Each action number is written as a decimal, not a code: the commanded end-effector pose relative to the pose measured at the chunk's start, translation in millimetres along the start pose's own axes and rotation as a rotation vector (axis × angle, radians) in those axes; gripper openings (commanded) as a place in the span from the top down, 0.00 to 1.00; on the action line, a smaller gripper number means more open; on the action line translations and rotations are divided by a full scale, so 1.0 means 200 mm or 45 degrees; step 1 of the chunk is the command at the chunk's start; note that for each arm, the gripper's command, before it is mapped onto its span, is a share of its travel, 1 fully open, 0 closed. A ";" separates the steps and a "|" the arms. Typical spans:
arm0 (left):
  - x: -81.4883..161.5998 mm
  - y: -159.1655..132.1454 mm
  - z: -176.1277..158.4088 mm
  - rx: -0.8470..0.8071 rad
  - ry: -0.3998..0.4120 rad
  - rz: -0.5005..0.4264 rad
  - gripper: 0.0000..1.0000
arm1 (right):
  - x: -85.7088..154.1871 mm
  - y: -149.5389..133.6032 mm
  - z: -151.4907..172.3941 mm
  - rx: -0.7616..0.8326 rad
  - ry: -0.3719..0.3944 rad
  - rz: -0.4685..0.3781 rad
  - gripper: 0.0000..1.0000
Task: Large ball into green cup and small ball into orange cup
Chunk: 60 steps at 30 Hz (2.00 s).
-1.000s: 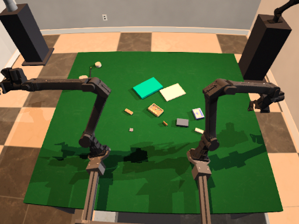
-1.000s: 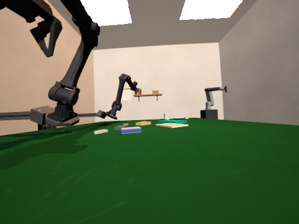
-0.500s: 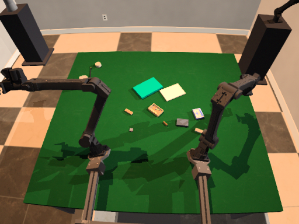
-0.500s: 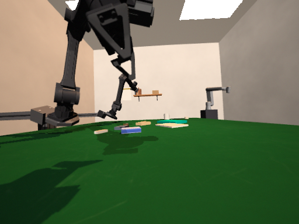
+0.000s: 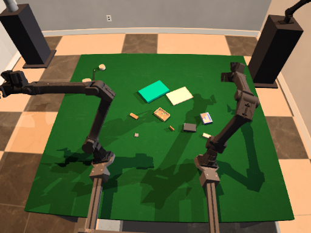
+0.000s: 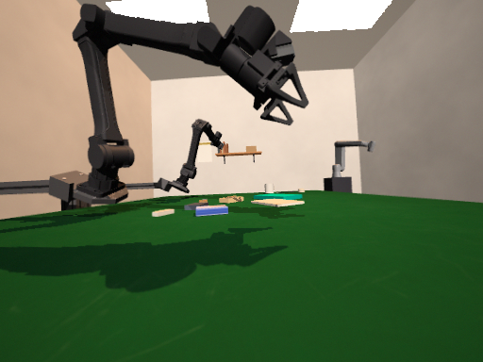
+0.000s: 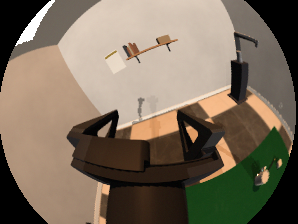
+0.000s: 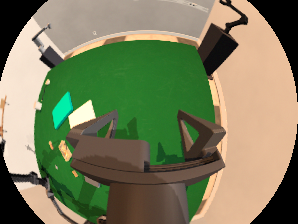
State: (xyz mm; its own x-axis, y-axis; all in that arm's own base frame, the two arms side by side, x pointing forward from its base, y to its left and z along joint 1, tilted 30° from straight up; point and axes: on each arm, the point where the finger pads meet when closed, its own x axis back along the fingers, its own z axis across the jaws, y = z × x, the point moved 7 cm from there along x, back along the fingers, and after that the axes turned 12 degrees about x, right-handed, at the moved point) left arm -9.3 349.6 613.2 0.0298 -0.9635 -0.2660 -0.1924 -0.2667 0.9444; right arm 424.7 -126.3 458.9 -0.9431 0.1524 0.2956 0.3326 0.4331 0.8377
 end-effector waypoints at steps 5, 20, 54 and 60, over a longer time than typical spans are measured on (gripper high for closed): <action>0.02 0.04 0.02 0.005 0.006 -0.047 0.00 | 0.06 0.47 0.45 -0.330 0.046 -0.449 0.00; 0.02 0.04 0.02 0.005 0.006 -0.047 0.00 | -0.27 0.06 2.02 0.321 0.523 0.496 0.00; 0.02 0.04 0.02 0.005 0.006 -0.047 0.00 | -0.02 -0.31 2.62 0.967 0.605 0.849 0.13; 0.02 0.04 0.02 0.005 0.006 -0.047 0.00 | -0.02 -0.31 2.62 0.967 0.605 0.849 0.13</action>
State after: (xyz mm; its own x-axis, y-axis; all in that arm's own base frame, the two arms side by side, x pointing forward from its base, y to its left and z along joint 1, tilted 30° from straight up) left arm -9.3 349.6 613.2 0.0298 -0.9635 -0.2660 -0.1924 -0.2667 0.9444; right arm 396.6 305.4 147.7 -0.4062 0.2869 0.8675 0.5291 0.8479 -0.0327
